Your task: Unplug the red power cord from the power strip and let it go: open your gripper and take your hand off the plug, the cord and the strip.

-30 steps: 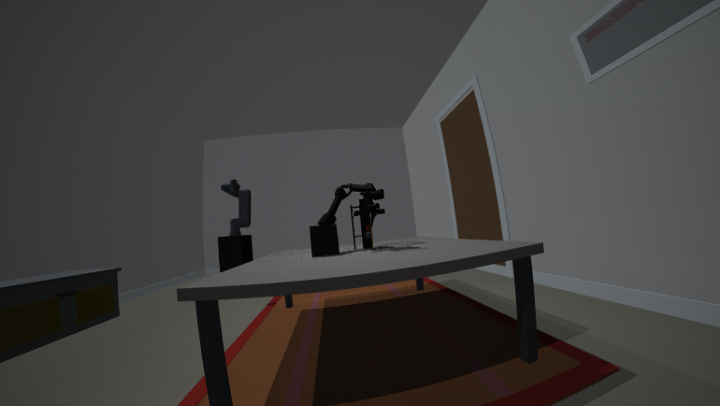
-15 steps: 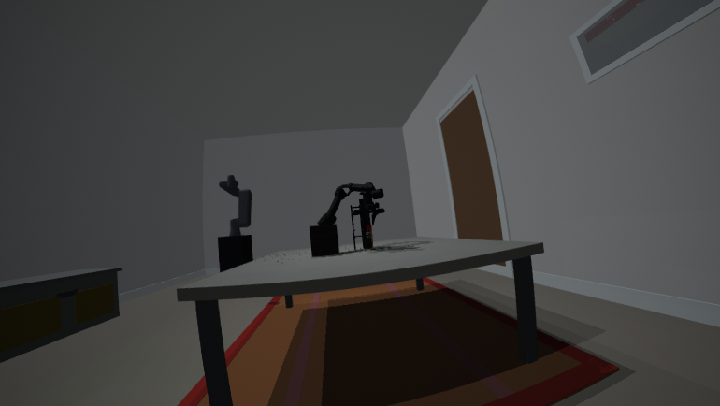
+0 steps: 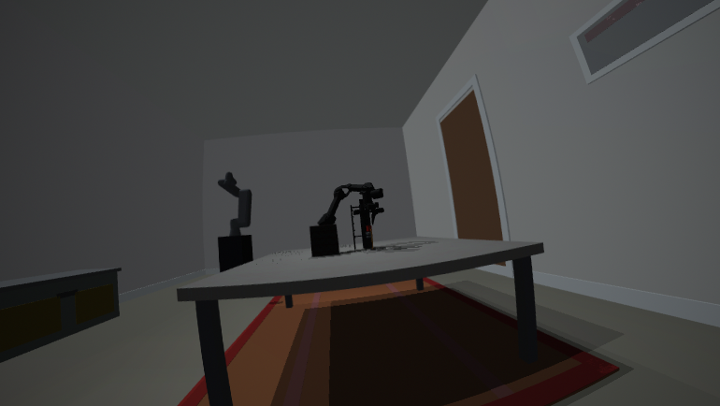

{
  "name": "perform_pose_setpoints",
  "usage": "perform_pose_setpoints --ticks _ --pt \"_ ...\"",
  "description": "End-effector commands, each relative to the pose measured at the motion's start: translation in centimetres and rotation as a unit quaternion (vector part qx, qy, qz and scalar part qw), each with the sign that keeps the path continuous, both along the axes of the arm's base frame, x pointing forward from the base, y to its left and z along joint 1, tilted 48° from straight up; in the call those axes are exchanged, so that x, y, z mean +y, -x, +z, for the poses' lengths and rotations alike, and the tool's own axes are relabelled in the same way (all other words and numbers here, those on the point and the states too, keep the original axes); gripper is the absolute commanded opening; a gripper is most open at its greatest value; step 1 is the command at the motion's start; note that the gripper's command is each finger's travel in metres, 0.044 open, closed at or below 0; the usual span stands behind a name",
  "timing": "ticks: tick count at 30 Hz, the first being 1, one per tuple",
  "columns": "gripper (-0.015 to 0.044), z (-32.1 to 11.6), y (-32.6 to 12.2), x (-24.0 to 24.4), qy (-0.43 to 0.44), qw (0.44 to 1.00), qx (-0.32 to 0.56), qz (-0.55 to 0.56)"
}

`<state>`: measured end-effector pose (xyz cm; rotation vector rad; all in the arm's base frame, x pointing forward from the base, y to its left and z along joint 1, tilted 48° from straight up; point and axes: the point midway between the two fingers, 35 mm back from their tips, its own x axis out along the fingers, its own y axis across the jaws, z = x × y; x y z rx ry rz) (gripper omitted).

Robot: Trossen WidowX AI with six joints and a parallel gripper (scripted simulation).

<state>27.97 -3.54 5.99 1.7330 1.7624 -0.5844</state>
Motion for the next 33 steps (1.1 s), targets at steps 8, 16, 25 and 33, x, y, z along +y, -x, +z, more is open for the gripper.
perform_pose_setpoints --ticks 8,16,25,33 --pt "0.0160 1.5 0.2 1.2 -0.001 1.000 0.000 -0.003" --pt "0.0160 2.1 0.3 1.8 -0.002 1.000 0.000 -0.002" --pt "0.0160 1.4 0.3 2.6 -0.002 1.000 0.000 -0.002" --pt "0.0042 1.4 0.3 2.6 -0.001 1.000 0.001 0.000"
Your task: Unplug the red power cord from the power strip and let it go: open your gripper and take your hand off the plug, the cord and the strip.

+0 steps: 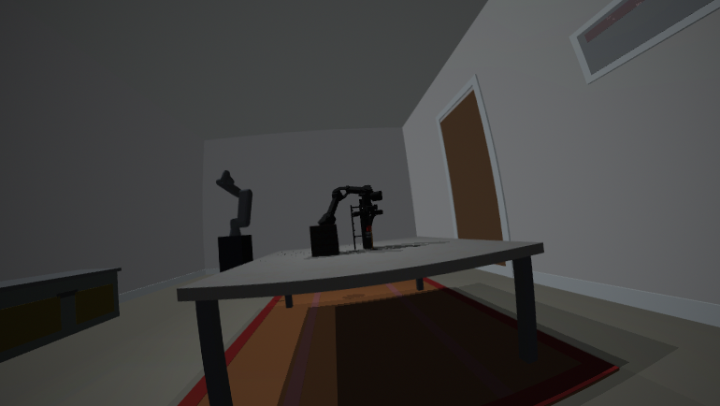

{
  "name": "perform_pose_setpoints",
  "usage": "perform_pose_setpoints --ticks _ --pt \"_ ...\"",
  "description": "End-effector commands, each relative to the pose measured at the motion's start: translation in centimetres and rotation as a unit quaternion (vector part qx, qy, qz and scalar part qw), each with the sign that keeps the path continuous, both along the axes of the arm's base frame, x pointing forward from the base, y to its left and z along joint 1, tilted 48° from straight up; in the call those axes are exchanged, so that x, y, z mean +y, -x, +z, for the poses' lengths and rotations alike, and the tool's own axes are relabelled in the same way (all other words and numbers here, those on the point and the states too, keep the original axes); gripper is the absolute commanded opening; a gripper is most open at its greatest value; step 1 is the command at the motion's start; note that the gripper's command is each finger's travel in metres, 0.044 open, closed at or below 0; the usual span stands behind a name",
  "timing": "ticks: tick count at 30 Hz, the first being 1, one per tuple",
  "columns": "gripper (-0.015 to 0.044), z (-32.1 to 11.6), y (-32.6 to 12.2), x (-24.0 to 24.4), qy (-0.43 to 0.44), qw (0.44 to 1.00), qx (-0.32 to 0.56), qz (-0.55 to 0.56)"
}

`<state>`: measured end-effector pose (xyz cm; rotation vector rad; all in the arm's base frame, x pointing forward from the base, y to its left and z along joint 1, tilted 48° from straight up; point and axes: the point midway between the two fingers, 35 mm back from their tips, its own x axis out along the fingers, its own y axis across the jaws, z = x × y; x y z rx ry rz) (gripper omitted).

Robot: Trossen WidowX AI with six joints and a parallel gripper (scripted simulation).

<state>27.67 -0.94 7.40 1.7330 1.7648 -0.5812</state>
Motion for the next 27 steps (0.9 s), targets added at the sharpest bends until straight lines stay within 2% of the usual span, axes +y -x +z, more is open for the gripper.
perform_pose_setpoints --ticks 1,7,27 --pt "0.0035 0.0 0.0 0.0 0.000 1.000 0.001 0.000" --pt "0.0000 0.0 0.0 -0.1 0.000 1.000 0.001 -0.001" --pt "0.0000 -2.0 -0.5 -2.2 0.002 1.000 0.000 -0.002"
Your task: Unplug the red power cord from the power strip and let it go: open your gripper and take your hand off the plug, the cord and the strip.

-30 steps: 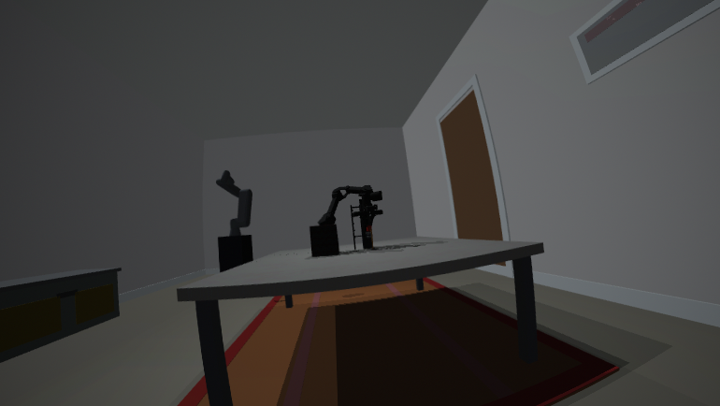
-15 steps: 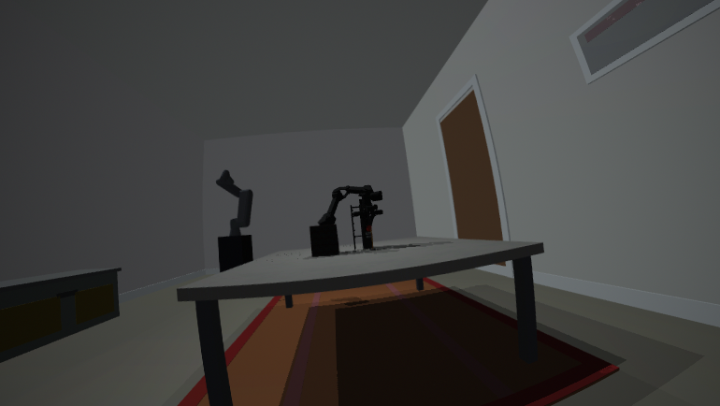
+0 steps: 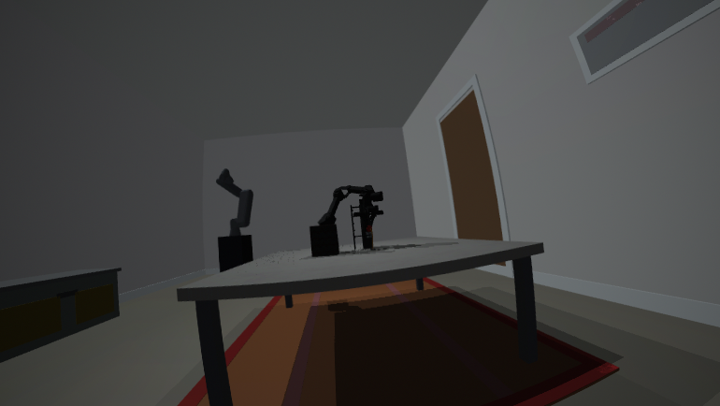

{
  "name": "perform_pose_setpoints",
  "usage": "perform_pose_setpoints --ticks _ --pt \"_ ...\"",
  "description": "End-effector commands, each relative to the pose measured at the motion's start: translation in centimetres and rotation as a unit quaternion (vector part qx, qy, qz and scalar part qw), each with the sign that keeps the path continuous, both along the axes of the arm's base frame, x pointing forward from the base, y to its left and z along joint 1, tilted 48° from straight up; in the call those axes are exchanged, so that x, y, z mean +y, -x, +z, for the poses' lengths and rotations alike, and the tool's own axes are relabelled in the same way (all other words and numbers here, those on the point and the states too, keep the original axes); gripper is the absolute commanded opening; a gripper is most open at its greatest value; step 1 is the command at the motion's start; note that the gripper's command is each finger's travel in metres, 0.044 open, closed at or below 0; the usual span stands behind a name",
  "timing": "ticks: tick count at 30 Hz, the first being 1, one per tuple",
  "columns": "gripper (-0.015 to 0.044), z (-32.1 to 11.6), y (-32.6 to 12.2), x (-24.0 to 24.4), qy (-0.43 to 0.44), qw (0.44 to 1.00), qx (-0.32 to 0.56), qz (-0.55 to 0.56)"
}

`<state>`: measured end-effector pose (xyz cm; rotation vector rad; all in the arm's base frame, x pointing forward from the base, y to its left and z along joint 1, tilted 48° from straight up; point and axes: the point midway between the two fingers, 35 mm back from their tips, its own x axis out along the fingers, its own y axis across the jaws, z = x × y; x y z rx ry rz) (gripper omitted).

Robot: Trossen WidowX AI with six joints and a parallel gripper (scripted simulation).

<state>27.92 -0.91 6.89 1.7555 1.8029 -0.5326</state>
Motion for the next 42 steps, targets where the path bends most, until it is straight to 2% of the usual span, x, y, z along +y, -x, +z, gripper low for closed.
perform_pose_setpoints --ticks 1,11,24,28,32,42 --pt "0.0000 -1.6 -0.3 -2.3 0.028 1.000 0.001 -0.008" --pt "0.0000 -2.6 -0.3 -3.6 0.028 1.000 0.001 -0.009" --pt "0.0341 -2.1 -0.3 -2.4 0.026 1.000 0.001 -0.010" --pt "0.0440 -3.3 -0.6 -4.1 0.027 1.000 0.001 -0.010" --pt "0.0440 -5.5 -0.9 -7.2 0.028 1.000 0.000 -0.010" --pt "0.0440 -5.7 -0.9 -7.4 0.028 1.000 0.000 -0.010"
